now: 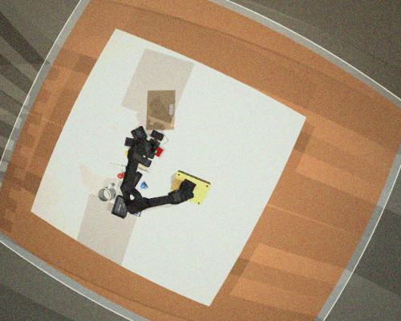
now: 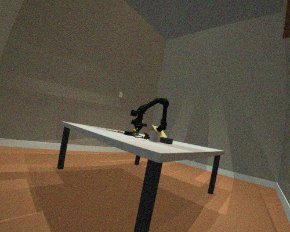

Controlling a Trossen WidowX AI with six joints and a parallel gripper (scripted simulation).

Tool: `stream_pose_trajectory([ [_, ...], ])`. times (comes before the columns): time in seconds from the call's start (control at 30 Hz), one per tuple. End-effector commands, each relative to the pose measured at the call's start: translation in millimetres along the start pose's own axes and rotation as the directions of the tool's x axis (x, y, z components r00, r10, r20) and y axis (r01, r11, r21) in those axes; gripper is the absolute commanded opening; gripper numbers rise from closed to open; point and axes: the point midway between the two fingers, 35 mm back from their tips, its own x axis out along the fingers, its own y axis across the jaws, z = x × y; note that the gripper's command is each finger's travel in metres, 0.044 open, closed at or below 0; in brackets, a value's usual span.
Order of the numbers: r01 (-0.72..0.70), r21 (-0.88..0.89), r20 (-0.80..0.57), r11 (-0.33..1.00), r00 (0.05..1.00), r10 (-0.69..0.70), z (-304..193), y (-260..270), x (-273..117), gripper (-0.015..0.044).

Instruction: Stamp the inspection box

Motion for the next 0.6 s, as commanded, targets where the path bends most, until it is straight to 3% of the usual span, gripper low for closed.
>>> stream_pose_trajectory([
  [0.0,0.002,-0.003,-0.002,1.000,1.000,-0.002,0,0,-2,0.0000],
  [0.57,0.003,-0.002,-0.002,1.000,1.000,-0.003,1,-1,-24,0.0000],
])
